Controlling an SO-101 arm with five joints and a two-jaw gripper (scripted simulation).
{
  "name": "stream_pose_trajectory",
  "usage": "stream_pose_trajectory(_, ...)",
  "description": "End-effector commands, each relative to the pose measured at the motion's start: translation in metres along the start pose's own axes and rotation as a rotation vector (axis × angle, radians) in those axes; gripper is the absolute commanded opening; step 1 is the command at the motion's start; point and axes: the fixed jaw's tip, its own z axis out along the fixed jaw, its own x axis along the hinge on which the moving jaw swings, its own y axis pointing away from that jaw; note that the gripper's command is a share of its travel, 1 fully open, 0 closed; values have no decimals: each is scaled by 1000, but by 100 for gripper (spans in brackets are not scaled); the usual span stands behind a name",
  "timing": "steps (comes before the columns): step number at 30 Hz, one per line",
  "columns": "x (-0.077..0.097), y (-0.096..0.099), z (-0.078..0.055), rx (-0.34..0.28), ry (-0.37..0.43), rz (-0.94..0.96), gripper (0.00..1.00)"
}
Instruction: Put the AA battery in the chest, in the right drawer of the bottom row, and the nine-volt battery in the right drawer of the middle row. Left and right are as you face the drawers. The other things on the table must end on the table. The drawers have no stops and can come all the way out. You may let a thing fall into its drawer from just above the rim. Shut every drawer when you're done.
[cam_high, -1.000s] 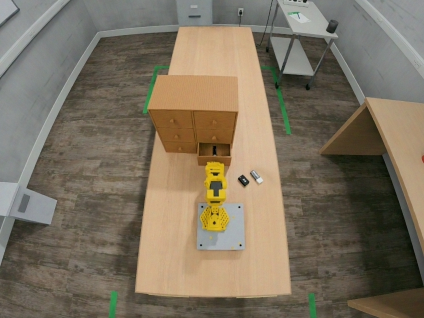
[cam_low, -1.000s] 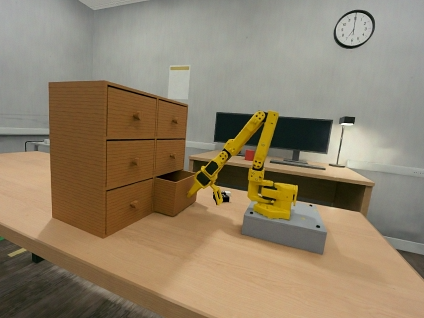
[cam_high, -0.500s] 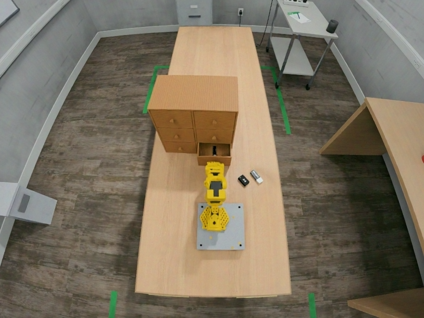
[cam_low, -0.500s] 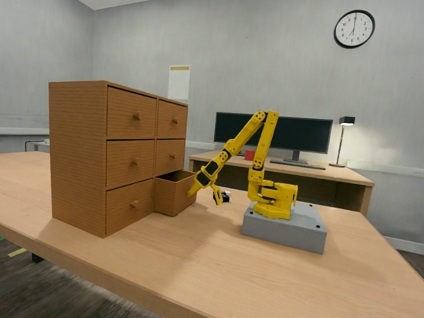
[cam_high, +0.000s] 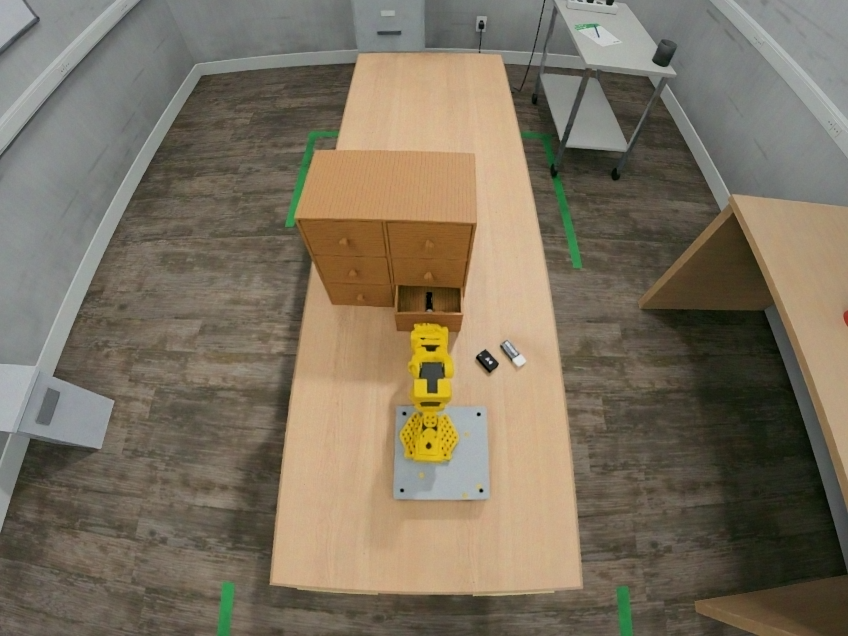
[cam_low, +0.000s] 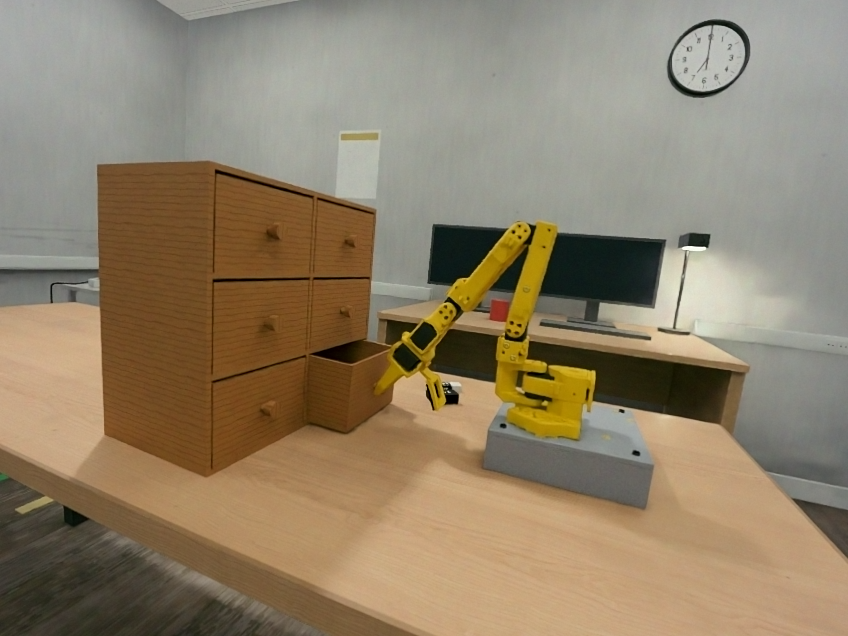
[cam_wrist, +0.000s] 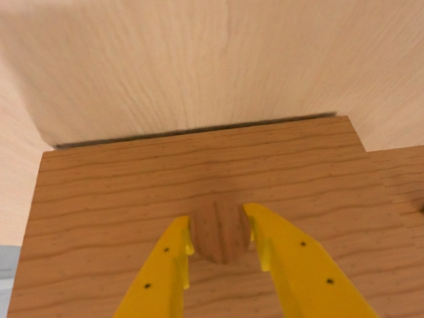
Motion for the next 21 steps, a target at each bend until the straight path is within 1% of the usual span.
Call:
stream_pose_trajectory(1,0,0,0,-1,-2,0,9)
stream_pose_trajectory(21,0,0,0,-1,-2,0,21)
